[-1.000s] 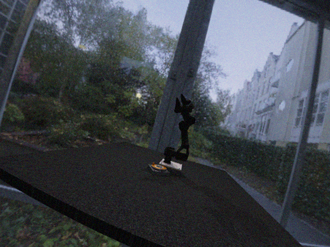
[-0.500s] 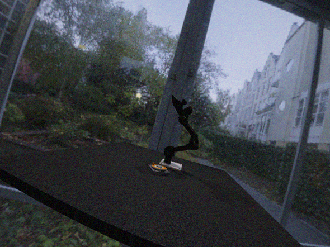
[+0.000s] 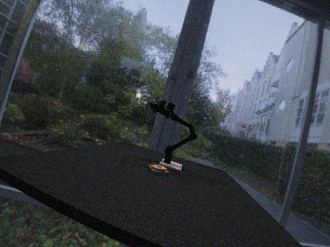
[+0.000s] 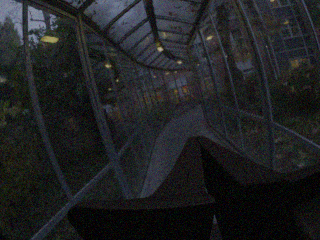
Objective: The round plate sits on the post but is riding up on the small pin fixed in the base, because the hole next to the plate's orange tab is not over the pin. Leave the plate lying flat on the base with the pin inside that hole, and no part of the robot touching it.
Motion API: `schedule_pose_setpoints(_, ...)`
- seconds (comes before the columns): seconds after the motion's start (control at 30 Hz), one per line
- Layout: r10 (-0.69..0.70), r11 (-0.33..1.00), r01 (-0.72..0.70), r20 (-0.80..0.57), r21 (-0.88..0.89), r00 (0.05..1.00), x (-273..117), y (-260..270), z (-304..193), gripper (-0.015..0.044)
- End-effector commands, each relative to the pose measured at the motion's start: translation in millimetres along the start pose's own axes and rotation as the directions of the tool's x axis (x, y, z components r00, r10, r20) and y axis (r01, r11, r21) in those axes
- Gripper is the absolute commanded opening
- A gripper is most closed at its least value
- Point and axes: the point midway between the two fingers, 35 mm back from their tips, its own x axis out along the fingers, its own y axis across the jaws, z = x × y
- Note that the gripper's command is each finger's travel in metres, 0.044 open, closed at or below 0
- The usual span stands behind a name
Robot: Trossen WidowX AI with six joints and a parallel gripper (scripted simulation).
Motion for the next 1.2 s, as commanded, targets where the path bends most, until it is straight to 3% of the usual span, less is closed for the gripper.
schedule_pose_setpoints(0.0,0.05,0.999,-0.047,-0.177,0.021,0.983,22,13,-47,0.0)
schedule_pose_setpoints(0.2,0.184,0.978,-0.21,-0.53,0.012,0.828,36,68,-148,0.0)
schedule_pose_setpoints(0.27,0.197,0.973,-0.231,-0.57,0.013,0.797,35,75,-161,0.0)
schedule_pose_setpoints(0.47,0.245,0.892,-0.452,-0.858,0.017,0.451,-5,135,-258,0.0)
schedule_pose_setpoints(0.53,0.241,0.878,-0.479,-0.881,0.019,0.407,-12,141,-267,0.0)
schedule_pose_setpoints(0.73,0.099,0.682,-0.729,-0.995,0.06,0.01,-93,180,-332,0.0)
schedule_pose_setpoints(0.8,0.075,0.656,-0.752,-0.997,0.068,-0.025,-102,182,-336,0.0)
schedule_pose_setpoints(0.9,-0.054,0.527,-0.843,-0.985,0.111,-0.163,-142,188,-352,0.0)
schedule_pose_setpoints(0.97,-0.12,0.464,-0.876,-0.97,0.134,-0.212,-159,188,-357,0.0)
schedule_pose_setpoints(1.17,-0.129,0.456,-0.879,-0.967,0.137,-0.218,-162,188,-357,0.0)
